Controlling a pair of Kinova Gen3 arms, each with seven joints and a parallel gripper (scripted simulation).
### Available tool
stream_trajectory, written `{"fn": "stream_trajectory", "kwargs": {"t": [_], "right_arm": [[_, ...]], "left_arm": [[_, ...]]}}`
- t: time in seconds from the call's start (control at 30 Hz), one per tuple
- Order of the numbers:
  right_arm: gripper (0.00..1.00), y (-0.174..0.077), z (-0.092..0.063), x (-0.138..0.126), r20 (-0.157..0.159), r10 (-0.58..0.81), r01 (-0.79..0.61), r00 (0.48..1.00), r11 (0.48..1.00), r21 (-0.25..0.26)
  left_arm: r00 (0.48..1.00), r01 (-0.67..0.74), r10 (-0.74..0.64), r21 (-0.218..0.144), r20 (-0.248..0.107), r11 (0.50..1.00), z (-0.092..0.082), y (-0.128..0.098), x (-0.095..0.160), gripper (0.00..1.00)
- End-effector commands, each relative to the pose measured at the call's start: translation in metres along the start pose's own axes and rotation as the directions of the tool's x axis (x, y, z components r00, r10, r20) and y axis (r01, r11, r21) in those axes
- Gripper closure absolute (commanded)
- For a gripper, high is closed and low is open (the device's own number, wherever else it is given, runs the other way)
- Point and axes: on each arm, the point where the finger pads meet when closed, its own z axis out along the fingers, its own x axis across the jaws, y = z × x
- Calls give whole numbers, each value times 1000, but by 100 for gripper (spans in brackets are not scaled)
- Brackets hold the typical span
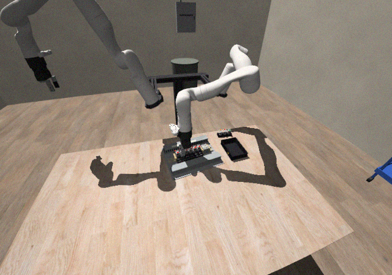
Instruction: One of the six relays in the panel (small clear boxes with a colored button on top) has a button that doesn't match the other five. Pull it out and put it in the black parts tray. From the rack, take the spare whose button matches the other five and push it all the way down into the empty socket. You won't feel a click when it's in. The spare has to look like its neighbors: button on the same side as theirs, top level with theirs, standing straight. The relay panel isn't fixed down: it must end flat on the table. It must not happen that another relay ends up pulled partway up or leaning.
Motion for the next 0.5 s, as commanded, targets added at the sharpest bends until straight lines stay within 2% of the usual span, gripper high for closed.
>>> {"fn": "stream_trajectory", "kwargs": {"t": [0.0,0.47], "right_arm": [[0,0,0,0,0,0,0,1000,1000,-1],[0,0,0,0,0,0,0,1000,1000,-1]], "left_arm": [[1000,0,0,1,6,1000,-1,-1,0,100],[1000,0,0,1,-4,1000,-1,-1,-1,100]]}}
